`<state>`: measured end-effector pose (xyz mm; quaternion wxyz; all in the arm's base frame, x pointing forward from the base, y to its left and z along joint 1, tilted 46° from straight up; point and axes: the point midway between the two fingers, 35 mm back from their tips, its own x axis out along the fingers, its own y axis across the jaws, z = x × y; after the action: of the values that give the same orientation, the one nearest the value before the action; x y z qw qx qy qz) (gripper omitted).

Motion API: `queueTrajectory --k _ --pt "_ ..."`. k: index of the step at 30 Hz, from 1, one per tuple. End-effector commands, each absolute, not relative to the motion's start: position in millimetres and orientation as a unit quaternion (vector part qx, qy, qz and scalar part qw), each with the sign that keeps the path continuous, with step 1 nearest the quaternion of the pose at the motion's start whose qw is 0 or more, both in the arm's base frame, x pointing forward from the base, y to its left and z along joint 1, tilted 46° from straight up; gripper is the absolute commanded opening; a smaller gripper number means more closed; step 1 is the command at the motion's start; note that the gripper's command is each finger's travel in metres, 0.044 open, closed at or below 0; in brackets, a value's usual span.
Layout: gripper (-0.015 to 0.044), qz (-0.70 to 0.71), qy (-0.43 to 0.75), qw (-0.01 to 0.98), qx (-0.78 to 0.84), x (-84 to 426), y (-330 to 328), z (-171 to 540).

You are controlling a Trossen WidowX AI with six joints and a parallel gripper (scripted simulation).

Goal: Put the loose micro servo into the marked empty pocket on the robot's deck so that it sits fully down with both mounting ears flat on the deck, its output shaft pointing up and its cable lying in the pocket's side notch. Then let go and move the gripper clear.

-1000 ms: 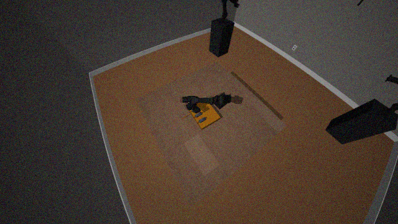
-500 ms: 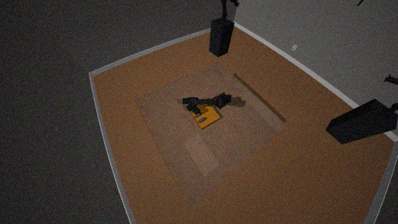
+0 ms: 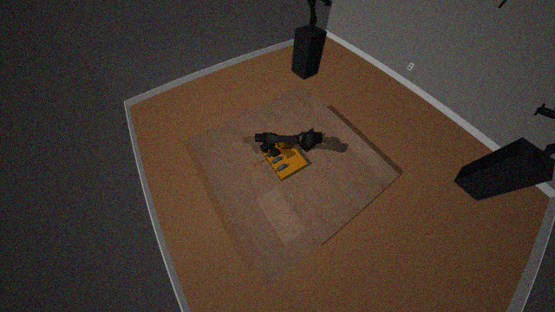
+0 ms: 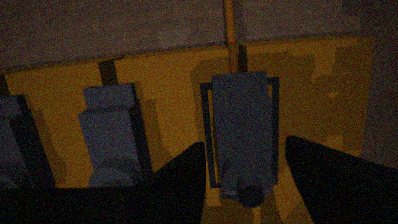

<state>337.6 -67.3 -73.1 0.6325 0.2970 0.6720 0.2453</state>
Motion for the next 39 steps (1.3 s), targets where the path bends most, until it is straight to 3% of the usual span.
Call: queueTrajectory --k 1,2,6,12,39 --pt "0.0187 0.245 0.670 0.637 0.293 337.6 -73.7 -66.5" --pt "0.0187 0.245 0.670 0.637 0.293 337.9 -73.9 -66.7" --pt "0.0293 0.240 0.670 0.637 0.295 316.5 -87.2 -56.4" --pt "0.0440 0.242 0.673 0.635 0.293 236.2 -116.7 -17.3" --pt "0.0440 0.234 0.670 0.639 0.298 232.4 -155.2 21.4"
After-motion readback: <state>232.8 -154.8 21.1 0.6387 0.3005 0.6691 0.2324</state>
